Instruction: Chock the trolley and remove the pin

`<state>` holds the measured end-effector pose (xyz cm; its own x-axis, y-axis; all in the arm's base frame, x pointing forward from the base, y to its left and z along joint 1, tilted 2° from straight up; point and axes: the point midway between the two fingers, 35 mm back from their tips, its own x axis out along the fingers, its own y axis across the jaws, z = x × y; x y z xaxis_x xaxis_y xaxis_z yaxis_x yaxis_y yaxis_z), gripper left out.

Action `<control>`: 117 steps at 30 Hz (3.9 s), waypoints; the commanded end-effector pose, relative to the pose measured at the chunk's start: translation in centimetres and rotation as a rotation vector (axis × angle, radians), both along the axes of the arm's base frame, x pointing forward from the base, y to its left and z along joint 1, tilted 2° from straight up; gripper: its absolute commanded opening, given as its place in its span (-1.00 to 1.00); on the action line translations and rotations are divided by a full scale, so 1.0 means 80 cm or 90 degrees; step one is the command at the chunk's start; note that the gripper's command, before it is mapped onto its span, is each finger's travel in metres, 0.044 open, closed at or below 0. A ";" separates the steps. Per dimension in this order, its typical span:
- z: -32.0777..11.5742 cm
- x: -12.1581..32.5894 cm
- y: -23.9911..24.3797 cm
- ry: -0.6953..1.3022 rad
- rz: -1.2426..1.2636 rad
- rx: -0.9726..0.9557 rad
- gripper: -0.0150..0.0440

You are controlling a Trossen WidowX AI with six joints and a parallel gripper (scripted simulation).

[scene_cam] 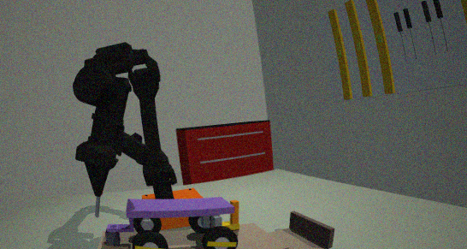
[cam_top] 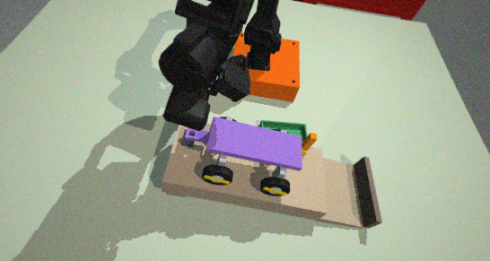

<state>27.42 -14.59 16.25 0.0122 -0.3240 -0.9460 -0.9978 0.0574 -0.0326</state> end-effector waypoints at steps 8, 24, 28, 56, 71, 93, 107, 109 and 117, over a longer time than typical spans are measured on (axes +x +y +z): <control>-0.002 -0.048 0.000 -0.004 0.000 0.001 -0.49; -0.008 -0.073 0.025 -0.003 0.000 0.002 -0.49; -0.012 -0.071 0.043 -0.003 0.000 0.003 -0.49; -0.037 -0.059 0.174 -0.003 0.000 0.009 -0.49; -0.051 -0.058 0.247 -0.003 0.000 0.012 -0.49; -0.061 -0.059 0.293 0.028 0.140 0.035 -0.49; -0.060 -0.061 0.290 0.073 0.416 0.064 -0.49; -0.060 -0.061 0.290 0.078 0.456 0.066 -0.49; -0.060 -0.061 0.288 0.107 0.603 0.080 -0.49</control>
<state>22.59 8.51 11.37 0.0781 -0.1651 -0.9832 -0.6747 -0.7348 0.0698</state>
